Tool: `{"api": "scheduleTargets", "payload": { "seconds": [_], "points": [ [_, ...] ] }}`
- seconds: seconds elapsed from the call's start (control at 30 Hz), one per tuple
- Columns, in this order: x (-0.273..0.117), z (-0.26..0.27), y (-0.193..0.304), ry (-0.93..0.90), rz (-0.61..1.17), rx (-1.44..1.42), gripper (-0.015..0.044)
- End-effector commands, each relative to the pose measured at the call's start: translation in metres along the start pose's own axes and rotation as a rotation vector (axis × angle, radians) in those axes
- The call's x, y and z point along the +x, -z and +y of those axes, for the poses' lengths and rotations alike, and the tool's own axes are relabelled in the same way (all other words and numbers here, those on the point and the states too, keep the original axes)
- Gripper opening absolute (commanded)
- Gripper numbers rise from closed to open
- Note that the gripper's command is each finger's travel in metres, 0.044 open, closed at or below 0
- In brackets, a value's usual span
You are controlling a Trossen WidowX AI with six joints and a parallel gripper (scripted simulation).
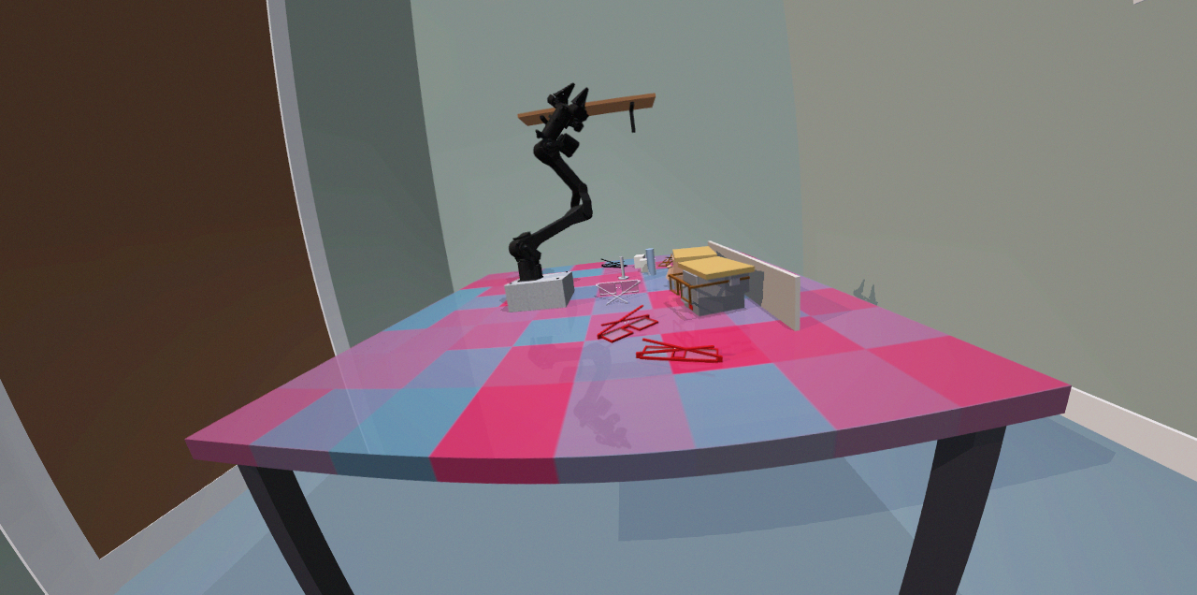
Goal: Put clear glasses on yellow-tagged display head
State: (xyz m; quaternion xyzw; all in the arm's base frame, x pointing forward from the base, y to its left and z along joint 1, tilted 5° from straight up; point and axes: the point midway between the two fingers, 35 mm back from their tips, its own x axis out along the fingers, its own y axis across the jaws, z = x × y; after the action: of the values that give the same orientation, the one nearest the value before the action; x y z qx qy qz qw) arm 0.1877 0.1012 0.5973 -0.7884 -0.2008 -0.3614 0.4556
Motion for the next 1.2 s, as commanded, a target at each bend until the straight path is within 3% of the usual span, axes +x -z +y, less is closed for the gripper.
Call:
{"api": "scheduleTargets", "payload": {
  "seconds": [0.0, 0.23, 0.53, 0.83, 1.17],
  "points": [
    [0.0, 0.0, 0.0, 0.0, 0.0, 0.0, 0.0426],
    [0.0, 0.0, 0.0, 0.0, 0.0, 0.0, 0.044],
    [-0.031, -0.046, 0.091, 0.178, 0.158, 0.338, 0.0204],
    [-0.065, -0.02, 0.208, 0.267, 0.389, 0.762, 0.02],
    [-0.09, 0.099, 0.288, 0.177, 0.676, 1.21, 0.02]
  ]
}}
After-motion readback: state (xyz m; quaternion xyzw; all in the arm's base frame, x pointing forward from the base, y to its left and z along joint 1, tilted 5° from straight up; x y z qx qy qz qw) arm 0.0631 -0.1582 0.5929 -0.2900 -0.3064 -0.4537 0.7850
